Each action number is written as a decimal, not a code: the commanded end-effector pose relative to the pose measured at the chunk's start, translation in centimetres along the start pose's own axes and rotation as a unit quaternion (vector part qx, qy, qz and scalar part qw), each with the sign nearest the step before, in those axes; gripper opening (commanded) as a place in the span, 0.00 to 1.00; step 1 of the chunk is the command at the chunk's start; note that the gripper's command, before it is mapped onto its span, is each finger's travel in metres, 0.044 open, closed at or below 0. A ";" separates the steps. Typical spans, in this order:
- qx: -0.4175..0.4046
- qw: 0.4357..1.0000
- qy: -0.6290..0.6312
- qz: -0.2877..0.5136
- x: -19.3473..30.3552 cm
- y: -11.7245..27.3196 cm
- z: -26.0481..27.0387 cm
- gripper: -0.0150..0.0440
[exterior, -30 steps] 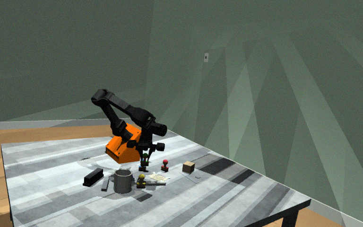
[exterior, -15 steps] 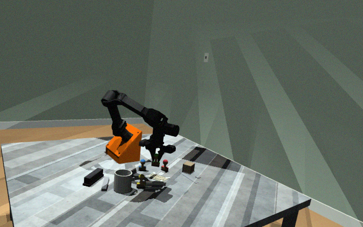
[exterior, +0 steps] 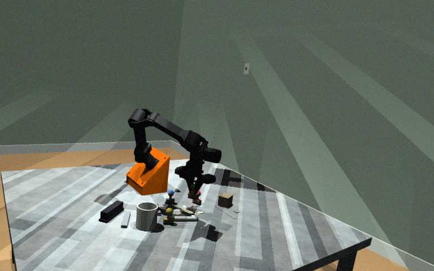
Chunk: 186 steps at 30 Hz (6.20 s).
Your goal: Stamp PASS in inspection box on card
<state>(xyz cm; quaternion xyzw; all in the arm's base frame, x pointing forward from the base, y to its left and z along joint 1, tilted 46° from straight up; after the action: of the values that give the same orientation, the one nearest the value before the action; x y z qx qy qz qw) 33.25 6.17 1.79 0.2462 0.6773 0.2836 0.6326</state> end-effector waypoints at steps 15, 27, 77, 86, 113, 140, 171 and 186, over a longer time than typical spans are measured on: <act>0.000 1.000 -0.003 0.001 0.3 -1.2 0.1 0.25; 0.000 1.000 -0.003 0.000 0.3 -2.0 0.1 0.25; -0.001 1.000 -0.002 -0.005 0.3 -5.4 0.0 0.25; -0.001 1.000 -0.002 -0.006 0.3 -6.0 0.0 0.25; -0.001 1.000 -0.002 -0.007 0.3 -6.8 -0.1 0.25; -0.001 1.000 -0.002 -0.007 0.3 -7.1 -0.1 0.25; -0.001 1.000 -0.002 -0.007 0.3 -7.3 -0.1 0.25; -0.001 1.000 -0.002 -0.007 0.3 -7.3 -0.1 0.25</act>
<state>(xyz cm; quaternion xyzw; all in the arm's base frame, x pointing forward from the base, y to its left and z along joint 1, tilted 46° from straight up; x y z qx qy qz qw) 33.25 1.37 -3.34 0.2418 0.6770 0.2825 0.6351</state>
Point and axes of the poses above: the point midway between the two fingers, 35 mm back from their tips, its own y axis back along the fingers, its own z axis across the jaws, x = y × z, the point moved 6 cm from there along y, back along the fingers, and after that the axes turned 12 degrees about -y, right-handed, at the moved point
